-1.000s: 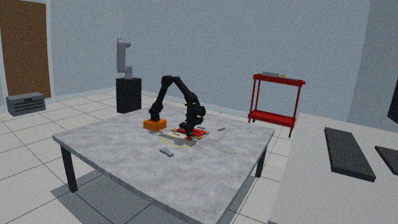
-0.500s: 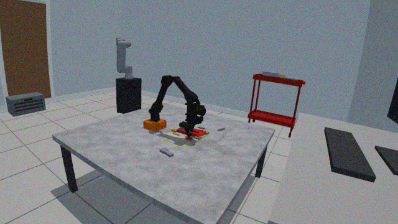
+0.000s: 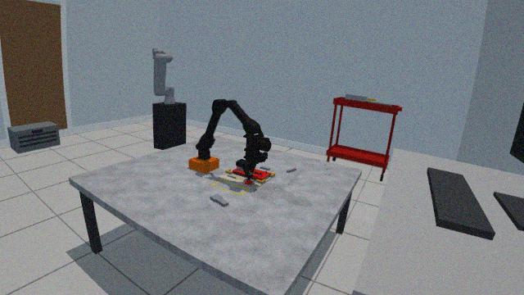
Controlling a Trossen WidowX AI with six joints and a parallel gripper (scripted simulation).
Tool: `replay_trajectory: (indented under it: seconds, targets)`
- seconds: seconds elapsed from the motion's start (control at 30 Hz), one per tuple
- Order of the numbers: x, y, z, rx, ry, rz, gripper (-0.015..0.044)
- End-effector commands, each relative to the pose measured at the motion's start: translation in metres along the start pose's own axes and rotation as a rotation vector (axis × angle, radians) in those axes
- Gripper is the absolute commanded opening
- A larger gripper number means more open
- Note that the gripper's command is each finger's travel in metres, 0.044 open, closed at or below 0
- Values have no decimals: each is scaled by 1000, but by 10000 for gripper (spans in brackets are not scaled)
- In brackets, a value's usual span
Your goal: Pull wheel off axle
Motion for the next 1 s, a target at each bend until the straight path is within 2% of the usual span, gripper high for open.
replay_trajectory:
  seconds: [0.0,0.97]
  targets:
    - [-5,0,2,-1,-11,3,0]
    - [-15,0,1,-1,-9,4,0]
Point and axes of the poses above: the point midway between the two fingers, 35 mm back from their tips, its own x axis out along the fingers, its own y axis across the jaws, z = x × y, the point moved 2 cm from there along -x, back along the fingers, and after that the axes turned 6 degrees about x, right-handed, at the moved point
